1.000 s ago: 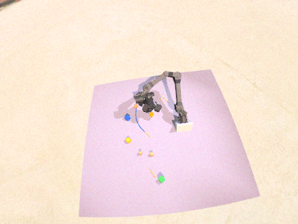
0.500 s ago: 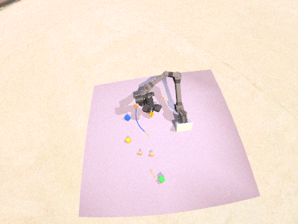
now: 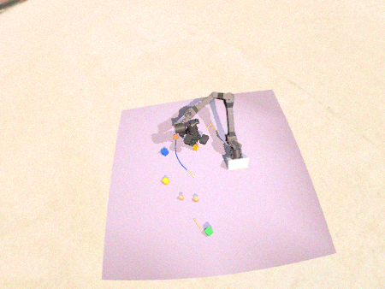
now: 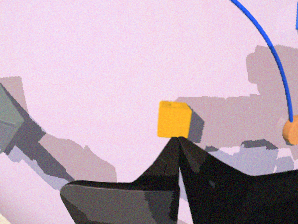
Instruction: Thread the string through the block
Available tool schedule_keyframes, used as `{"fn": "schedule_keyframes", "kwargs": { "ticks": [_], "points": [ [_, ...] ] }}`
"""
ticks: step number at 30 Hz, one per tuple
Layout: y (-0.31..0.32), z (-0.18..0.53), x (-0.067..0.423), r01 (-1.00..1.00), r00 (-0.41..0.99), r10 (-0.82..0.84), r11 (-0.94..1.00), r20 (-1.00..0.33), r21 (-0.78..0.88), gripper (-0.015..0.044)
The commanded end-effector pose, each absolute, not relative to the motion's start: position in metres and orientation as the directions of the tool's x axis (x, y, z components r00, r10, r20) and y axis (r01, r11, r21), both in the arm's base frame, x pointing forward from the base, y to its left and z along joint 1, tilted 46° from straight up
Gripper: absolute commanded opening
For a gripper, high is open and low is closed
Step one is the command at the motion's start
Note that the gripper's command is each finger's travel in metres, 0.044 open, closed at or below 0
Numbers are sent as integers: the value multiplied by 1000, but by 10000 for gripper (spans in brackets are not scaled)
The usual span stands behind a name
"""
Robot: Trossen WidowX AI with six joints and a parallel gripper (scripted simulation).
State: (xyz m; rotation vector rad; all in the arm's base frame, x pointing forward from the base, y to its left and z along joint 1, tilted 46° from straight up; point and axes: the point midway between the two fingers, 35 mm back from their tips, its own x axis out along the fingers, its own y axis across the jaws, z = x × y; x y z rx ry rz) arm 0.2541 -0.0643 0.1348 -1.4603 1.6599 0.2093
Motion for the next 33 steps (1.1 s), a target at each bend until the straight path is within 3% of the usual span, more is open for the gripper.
{"fn": "schedule_keyframes", "kwargs": {
  "ticks": [1, 5, 11, 18, 23, 33],
  "points": [
    [-64, 135, 254, -864, 89, -714, 292, -695, -410, 0],
    [-52, 125, 266, -911, 96, -710, 220, -697, -350, 105],
    [-4, 85, 297, -994, 106, -703, -93, -704, -58, 262],
    [53, 22, 313, -770, 88, -711, -493, -697, 405, 440],
    [55, 20, 313, -759, 88, -712, -501, -697, 416, 440],
    [55, 20, 313, -759, 88, -712, -501, -697, 416, 178]
  ]
}}
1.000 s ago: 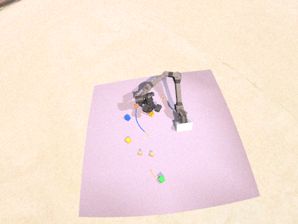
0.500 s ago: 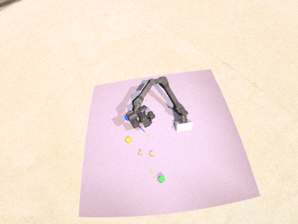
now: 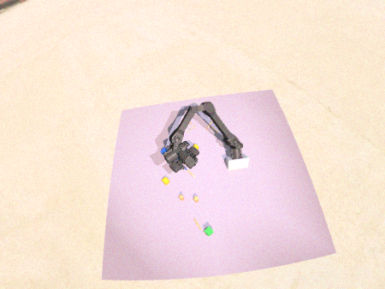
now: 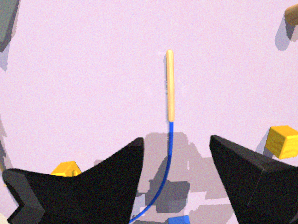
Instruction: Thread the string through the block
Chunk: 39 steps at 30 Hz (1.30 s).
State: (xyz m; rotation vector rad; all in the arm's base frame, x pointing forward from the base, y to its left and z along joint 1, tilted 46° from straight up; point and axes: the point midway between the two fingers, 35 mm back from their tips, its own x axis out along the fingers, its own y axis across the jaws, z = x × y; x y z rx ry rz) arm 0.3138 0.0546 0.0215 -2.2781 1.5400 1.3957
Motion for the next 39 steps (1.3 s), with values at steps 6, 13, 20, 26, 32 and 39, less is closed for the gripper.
{"fn": "schedule_keyframes", "kwargs": {
  "ticks": [6, 13, 20, 26, 32, 39],
  "points": [
    [55, 20, 313, -759, 88, -712, -501, -697, 416, 122],
    [54, 19, 314, -759, 88, -712, -501, -697, 416, 122],
    [46, 11, 315, -758, 88, -711, -502, -697, 416, 122],
    [39, 4, 317, -758, 88, -711, -502, -698, 416, 122],
    [32, -3, 318, -758, 89, -711, -502, -697, 416, 122],
    [24, -10, 318, -759, 89, -712, -502, -697, 416, 122]
  ]
}}
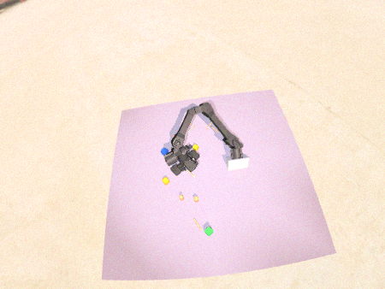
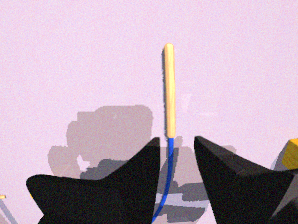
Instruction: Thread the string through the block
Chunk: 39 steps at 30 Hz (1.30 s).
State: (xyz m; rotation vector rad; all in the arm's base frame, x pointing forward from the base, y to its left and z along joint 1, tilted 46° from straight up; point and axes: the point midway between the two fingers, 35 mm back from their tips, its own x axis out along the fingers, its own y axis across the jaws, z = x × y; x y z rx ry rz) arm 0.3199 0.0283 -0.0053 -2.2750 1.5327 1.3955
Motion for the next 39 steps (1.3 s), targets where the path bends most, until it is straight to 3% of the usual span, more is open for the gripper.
{"fn": "schedule_keyframes", "kwargs": {
  "ticks": [1, 18, 23, 39],
  "points": [
    [23, -12, 318, -759, 89, -712, -501, -696, 416, 122],
    [11, -22, 319, -759, 88, -714, -500, -695, 417, 122],
    [12, -20, 319, -763, 90, -710, -500, -698, 410, 0],
    [20, -14, 319, -763, 90, -709, -501, -699, 409, 0]
  ]
}}
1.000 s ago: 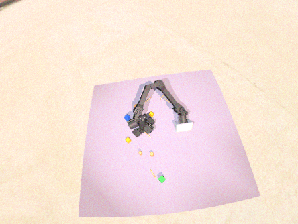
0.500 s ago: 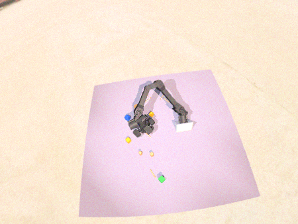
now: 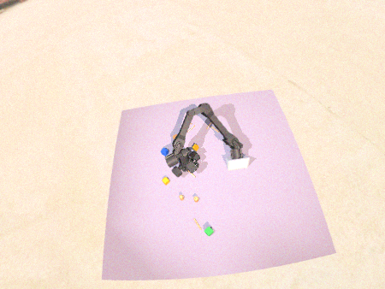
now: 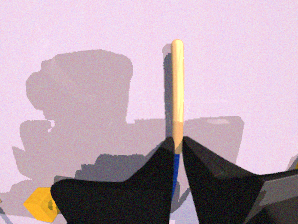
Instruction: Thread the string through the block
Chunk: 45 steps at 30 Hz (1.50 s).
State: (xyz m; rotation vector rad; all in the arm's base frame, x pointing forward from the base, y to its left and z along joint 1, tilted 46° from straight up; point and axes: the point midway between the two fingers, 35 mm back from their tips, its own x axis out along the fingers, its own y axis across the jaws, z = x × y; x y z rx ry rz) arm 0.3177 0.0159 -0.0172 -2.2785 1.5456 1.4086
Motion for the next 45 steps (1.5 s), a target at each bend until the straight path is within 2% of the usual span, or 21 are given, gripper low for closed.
{"fn": "schedule_keyframes", "kwargs": {
  "ticks": [1, 45],
  "points": [
    [21, -13, 319, -763, 90, -709, -501, -700, 409, 0],
    [53, 18, 313, -757, 86, -713, -501, -695, 420, 0]
  ]
}}
